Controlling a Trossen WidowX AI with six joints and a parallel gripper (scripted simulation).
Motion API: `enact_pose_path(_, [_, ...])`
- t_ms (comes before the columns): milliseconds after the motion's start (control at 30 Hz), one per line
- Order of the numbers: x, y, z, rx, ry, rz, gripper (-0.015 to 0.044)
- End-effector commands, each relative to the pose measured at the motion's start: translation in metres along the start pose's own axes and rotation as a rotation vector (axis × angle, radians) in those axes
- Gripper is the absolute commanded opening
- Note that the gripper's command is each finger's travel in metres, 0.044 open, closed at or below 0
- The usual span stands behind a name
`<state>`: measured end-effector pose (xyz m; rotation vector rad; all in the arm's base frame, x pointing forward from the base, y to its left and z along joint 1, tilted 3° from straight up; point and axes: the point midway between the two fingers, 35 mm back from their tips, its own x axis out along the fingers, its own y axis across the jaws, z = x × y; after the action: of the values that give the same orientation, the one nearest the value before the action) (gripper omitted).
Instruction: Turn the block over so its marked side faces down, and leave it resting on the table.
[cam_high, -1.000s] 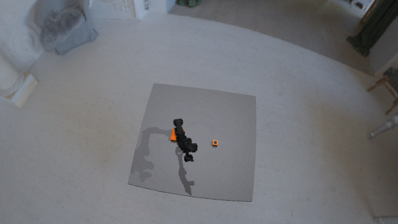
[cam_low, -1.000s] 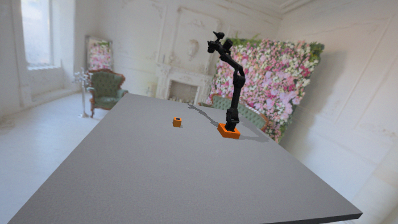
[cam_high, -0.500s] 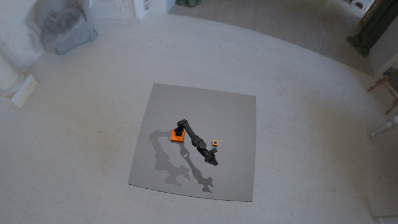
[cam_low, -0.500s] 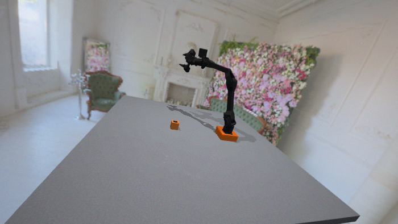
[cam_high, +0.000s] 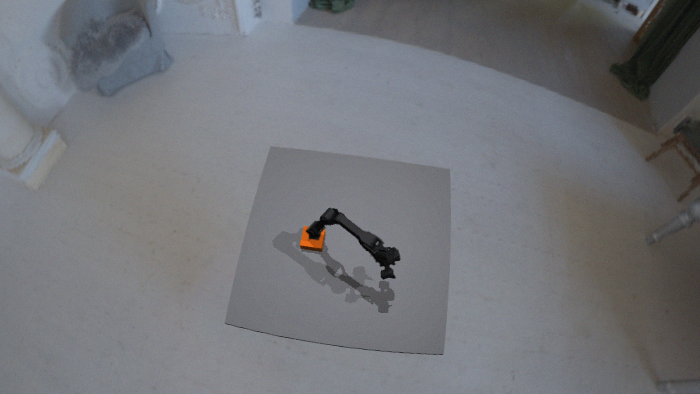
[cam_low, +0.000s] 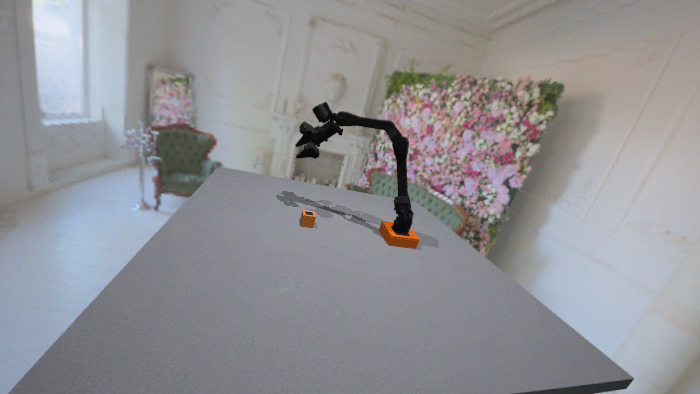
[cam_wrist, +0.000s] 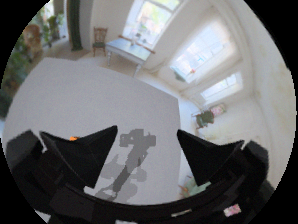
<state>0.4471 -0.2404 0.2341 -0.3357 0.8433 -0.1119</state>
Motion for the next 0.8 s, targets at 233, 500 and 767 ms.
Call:
enact_pose_path(233, [0.016, 0.167, -0.058, 0.165, 0.484, 0.311, 0.0440])
enact_pose_path(500, [0.005, 0.214, -0.075, 0.184, 0.670, 0.350, 0.0440])
enact_pose_path(767, [0.026, 0.225, -0.089, 0.184, 0.670, 0.350, 0.0440])
